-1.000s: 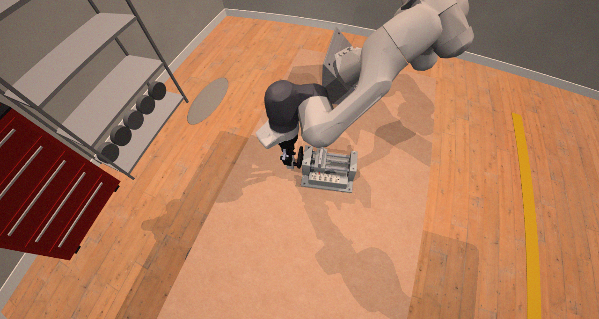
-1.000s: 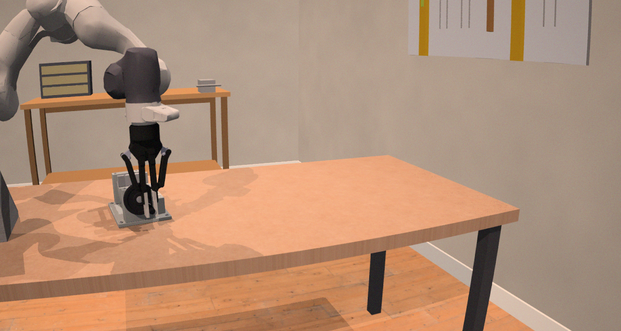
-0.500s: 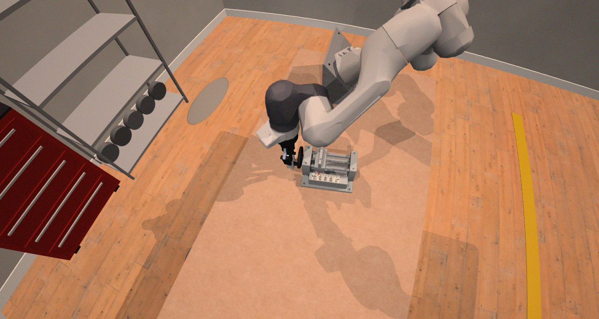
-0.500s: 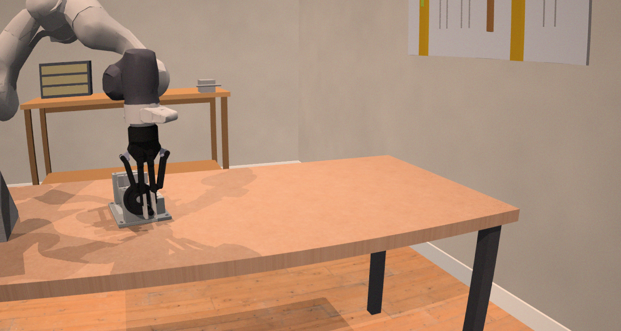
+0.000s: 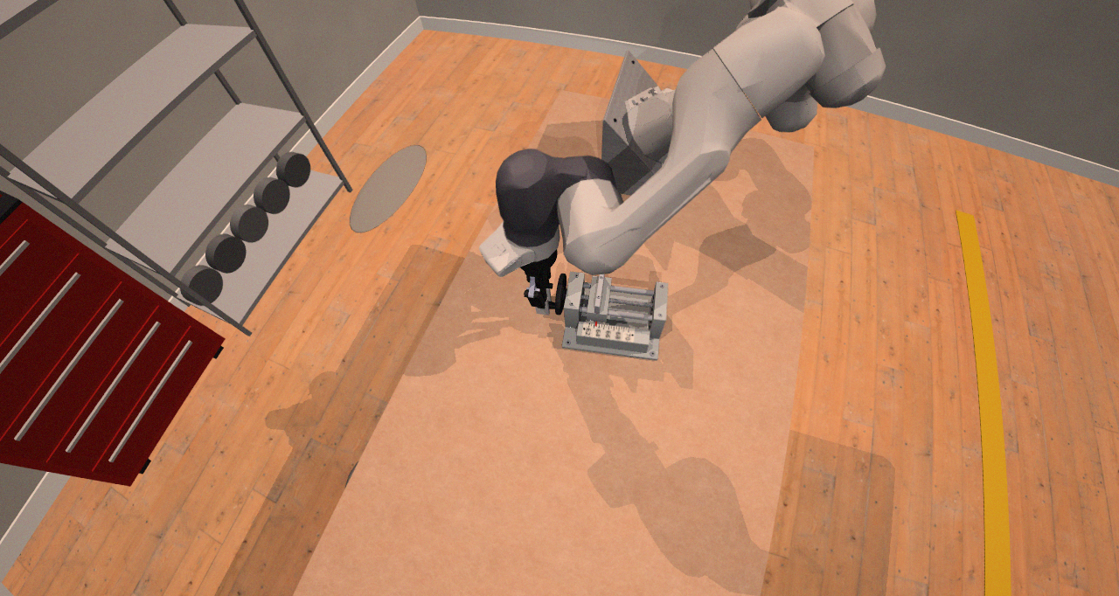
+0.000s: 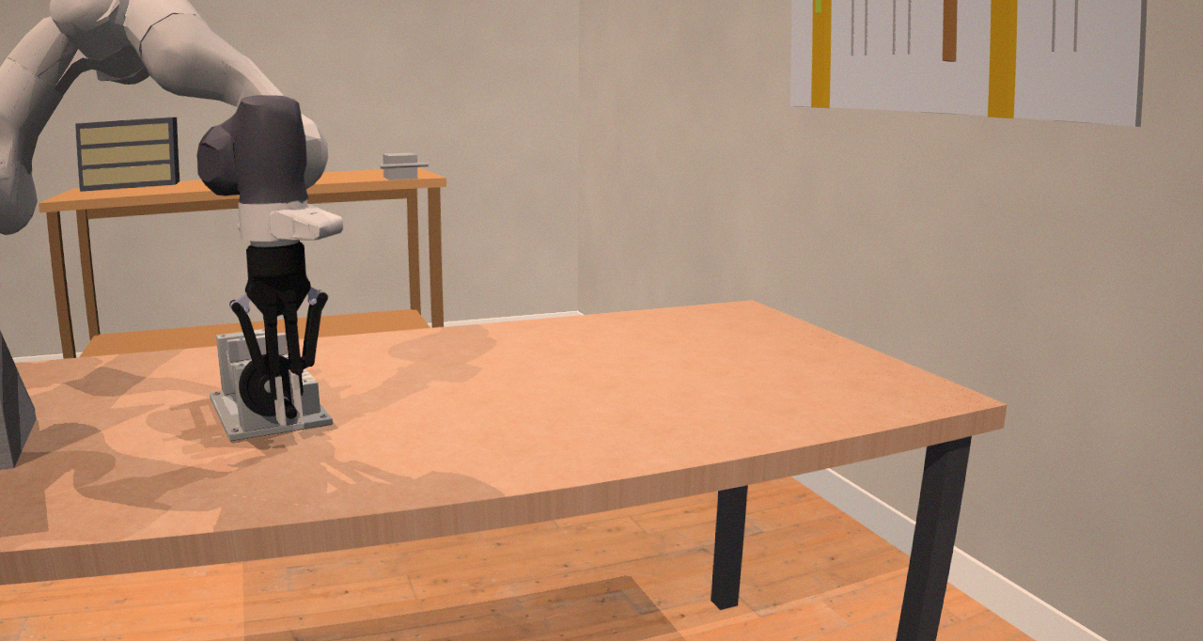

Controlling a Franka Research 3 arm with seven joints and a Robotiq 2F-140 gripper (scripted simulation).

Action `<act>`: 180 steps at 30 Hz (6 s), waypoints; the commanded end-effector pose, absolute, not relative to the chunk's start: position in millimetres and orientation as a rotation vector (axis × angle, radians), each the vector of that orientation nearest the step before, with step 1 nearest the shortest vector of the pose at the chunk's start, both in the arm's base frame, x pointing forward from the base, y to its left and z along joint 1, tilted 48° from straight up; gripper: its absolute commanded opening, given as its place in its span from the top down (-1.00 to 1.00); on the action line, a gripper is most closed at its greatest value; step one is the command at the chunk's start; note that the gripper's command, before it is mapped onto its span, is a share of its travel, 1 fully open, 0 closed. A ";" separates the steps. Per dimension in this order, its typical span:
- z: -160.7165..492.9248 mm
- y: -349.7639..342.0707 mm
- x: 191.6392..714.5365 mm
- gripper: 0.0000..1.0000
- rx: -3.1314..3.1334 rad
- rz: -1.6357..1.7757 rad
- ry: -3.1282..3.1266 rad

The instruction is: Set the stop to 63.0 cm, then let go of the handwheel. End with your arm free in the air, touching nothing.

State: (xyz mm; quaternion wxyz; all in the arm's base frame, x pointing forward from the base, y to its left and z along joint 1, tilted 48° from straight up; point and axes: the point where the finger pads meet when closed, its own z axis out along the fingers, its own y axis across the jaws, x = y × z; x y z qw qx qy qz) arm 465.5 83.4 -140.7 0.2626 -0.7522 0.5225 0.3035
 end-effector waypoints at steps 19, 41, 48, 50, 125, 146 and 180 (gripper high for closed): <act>-143.1 84.6 461.0 0.92 -2.034 0.826 1.410; -143.1 84.6 461.0 0.92 -2.034 0.826 1.410; -143.1 84.6 461.0 0.92 -2.034 0.826 1.410; -143.1 84.6 461.0 0.92 -2.034 0.826 1.410; -145.5 82.7 450.0 0.92 -2.034 0.826 1.410; -144.0 75.1 436.5 0.92 -2.034 0.826 1.410; -110.6 38.6 442.9 0.92 -2.034 0.826 1.410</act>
